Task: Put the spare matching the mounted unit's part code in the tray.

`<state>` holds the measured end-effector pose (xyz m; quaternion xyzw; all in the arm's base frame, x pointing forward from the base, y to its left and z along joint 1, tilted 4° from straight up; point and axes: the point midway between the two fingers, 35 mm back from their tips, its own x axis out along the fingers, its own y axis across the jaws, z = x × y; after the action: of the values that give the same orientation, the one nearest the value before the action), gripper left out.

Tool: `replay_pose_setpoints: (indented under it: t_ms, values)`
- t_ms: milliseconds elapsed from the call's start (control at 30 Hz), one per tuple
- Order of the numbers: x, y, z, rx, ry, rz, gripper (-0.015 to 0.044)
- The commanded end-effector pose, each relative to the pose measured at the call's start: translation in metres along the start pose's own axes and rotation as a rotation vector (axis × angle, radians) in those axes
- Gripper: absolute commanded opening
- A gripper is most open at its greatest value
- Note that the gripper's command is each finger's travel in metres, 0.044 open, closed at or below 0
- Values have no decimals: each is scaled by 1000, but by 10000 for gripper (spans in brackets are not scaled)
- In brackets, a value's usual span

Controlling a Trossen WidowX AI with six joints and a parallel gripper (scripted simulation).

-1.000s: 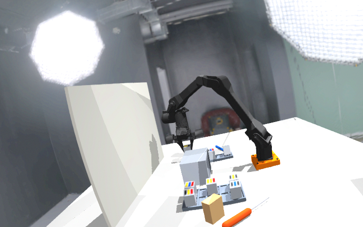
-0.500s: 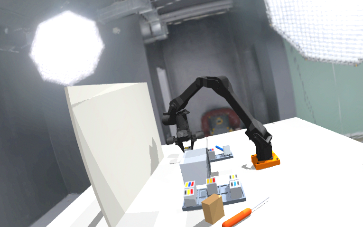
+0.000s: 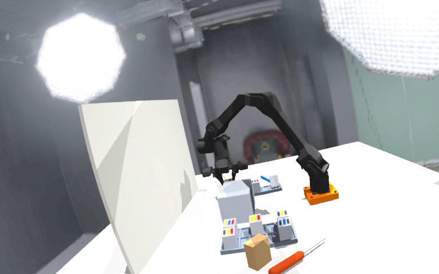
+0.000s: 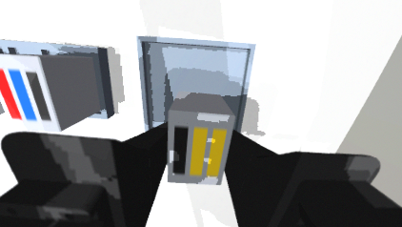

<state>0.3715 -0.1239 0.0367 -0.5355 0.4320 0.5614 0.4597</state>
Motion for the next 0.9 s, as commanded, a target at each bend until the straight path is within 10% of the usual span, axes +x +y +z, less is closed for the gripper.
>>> replay_pose_setpoints:
  t_ms: [0, 533, 867]
  values:
    - [3, 0, 0, 5, 4, 0, 0]
    - [13, 3, 1, 5, 3, 0, 0]
    - [11, 2, 1, 0, 0, 0, 263]
